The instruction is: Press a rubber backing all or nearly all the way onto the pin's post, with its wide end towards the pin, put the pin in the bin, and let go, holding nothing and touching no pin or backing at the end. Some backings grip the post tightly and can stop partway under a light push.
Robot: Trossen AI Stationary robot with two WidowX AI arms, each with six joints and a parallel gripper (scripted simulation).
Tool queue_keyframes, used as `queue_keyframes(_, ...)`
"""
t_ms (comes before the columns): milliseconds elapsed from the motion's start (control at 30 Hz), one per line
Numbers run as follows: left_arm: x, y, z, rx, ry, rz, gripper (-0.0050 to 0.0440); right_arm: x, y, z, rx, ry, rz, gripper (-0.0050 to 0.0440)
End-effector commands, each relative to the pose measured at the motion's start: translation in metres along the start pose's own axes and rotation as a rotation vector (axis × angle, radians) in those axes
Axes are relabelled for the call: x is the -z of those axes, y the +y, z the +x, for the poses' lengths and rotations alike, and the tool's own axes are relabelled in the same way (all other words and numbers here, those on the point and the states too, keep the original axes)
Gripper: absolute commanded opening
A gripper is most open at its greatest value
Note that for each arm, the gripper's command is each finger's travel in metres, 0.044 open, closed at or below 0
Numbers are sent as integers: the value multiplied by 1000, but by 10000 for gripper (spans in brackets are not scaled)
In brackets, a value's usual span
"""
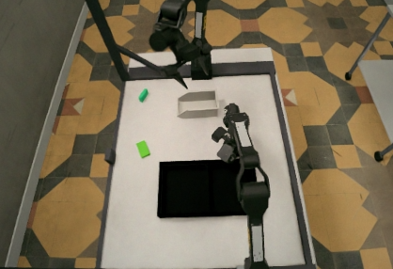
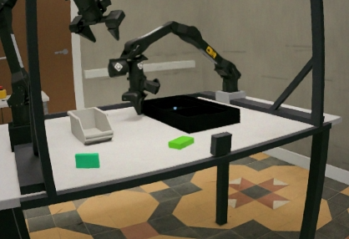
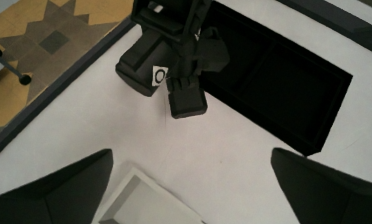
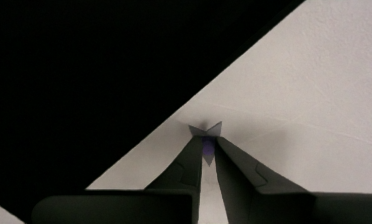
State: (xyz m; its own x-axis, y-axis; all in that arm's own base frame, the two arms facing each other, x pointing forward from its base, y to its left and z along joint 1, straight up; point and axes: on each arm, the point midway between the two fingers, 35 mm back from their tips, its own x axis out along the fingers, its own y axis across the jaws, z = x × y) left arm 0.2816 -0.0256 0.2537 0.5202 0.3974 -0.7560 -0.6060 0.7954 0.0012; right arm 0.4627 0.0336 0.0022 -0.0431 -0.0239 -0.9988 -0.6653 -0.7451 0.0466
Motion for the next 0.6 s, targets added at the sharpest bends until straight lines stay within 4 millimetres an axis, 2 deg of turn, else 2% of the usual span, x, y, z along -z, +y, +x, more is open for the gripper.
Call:
queue_keyframes(0,-5,0,-6,15,-13,-15,440,2,-4,-7,18,18,-1,-50)
queue_keyframes(200,-5,0,-6,15,-13,-15,440,0,-2,3,5,6,-1,-50)
queue_keyframes(300,-5,0,-6,15,-13,-15,440,2,-4,-3,19,19,-1,-50)
queue_keyframes(400,-5,0,-6,15,-13,-15,440,0,-2,4,7,8,-1,-50)
queue_keyframes(567,-5,0,-6,15,-13,-15,440,2,-3,2,15,15,-1,-50)
